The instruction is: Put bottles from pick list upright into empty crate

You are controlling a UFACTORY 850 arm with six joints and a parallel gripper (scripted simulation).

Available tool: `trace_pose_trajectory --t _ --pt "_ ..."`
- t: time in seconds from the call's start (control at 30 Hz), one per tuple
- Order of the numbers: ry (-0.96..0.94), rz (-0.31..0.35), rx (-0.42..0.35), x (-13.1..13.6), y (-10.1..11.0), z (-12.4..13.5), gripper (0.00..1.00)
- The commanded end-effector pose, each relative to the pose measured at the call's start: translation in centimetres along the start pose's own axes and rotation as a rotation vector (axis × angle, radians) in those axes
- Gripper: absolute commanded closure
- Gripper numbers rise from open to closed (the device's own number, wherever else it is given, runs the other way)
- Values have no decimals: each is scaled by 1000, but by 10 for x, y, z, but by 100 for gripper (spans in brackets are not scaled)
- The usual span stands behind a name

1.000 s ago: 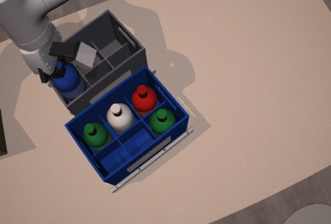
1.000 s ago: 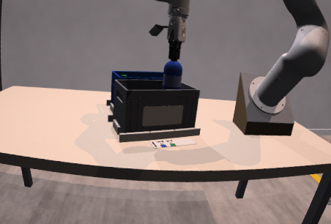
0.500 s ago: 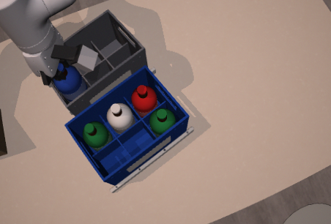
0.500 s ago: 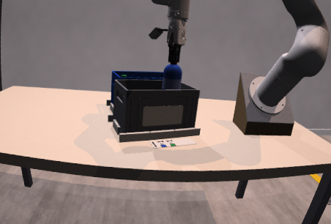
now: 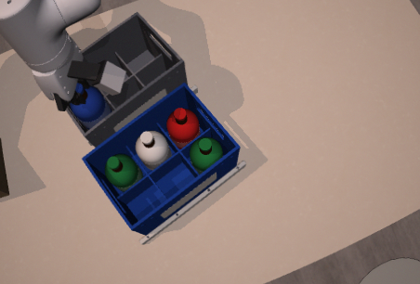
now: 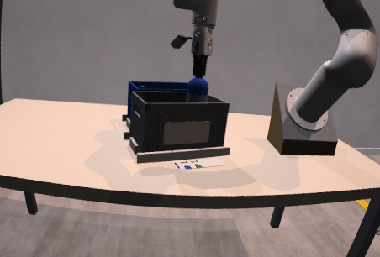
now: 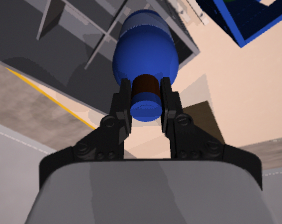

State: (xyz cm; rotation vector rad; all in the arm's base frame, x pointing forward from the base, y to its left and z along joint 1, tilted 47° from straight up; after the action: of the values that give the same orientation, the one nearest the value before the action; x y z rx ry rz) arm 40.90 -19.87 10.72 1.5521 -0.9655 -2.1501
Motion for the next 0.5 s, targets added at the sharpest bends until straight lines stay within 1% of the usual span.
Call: trace_pose_trajectory --t 0.0,0.47 --pt "1 1 2 0 -2 -1 100" --pt "1 1 2 0 -14 -1 100"
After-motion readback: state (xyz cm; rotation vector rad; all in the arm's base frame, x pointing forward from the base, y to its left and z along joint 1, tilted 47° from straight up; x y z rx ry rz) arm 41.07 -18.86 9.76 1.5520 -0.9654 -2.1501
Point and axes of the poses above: the point where the finger pads meet when closed, its own y axis back along the fingers, its own x axis across the jaws, z = x × y, the point moved 6 cm from there along y, back along the fingers, and after that the axes turned 11 degrees about y, right-handed, at the moved point
